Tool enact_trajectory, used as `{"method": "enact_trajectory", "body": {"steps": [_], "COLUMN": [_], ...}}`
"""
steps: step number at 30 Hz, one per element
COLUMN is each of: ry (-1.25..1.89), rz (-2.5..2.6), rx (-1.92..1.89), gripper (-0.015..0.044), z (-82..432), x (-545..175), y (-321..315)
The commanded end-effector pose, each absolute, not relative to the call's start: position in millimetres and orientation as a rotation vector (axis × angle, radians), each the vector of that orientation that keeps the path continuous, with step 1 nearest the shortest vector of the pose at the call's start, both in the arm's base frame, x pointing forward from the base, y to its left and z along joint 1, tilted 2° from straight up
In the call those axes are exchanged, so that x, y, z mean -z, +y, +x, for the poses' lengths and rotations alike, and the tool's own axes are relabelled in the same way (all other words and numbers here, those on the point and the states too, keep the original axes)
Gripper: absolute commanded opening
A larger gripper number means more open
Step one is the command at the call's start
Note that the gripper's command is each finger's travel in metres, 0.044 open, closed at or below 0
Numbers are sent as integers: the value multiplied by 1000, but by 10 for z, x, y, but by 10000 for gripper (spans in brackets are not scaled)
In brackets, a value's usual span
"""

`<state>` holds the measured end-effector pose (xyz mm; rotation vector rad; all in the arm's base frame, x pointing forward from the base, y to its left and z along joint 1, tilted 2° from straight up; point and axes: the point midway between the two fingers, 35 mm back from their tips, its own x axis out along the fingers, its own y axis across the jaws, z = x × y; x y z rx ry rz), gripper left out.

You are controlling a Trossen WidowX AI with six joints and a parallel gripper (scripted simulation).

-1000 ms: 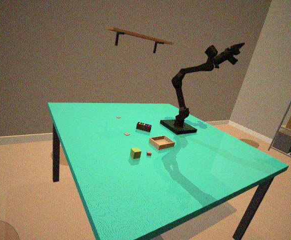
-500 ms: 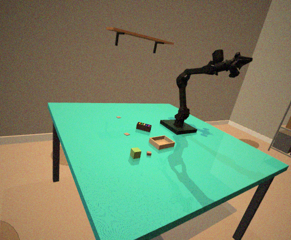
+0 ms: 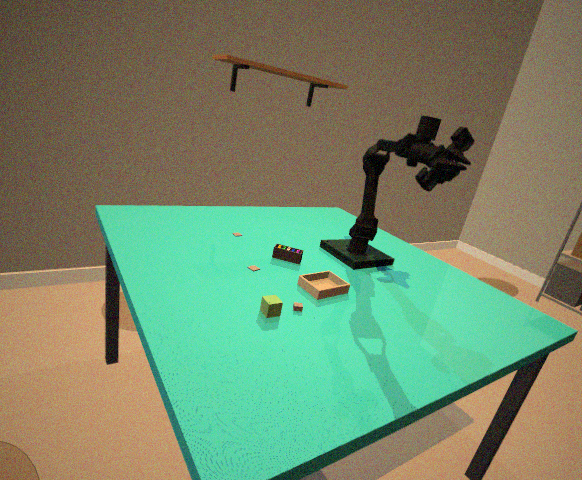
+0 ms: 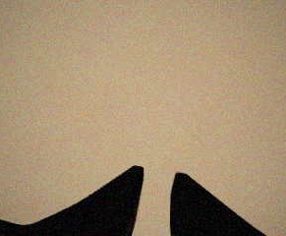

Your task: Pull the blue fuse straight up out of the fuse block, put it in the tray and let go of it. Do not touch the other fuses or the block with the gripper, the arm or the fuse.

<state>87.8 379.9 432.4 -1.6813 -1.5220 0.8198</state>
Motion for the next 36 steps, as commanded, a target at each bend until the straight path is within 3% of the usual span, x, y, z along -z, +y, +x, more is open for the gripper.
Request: {"method": "enact_trajectory", "body": {"steps": [1, 10, 20, 27, 36], "ry": [-1298, -573, 279, 849, 1452], "rz": [-1755, -1757, -1520, -1212, -714], "rx": [-952, -1147, -1130, -979, -678], "gripper": [61, 61, 61, 61, 61], "z": [1347, 2457, 3228, 3302, 2873], "x": [-3896, -2950, -1944, -1336, -811], "y": [3780, 3258, 2071, 1034, -94]}}
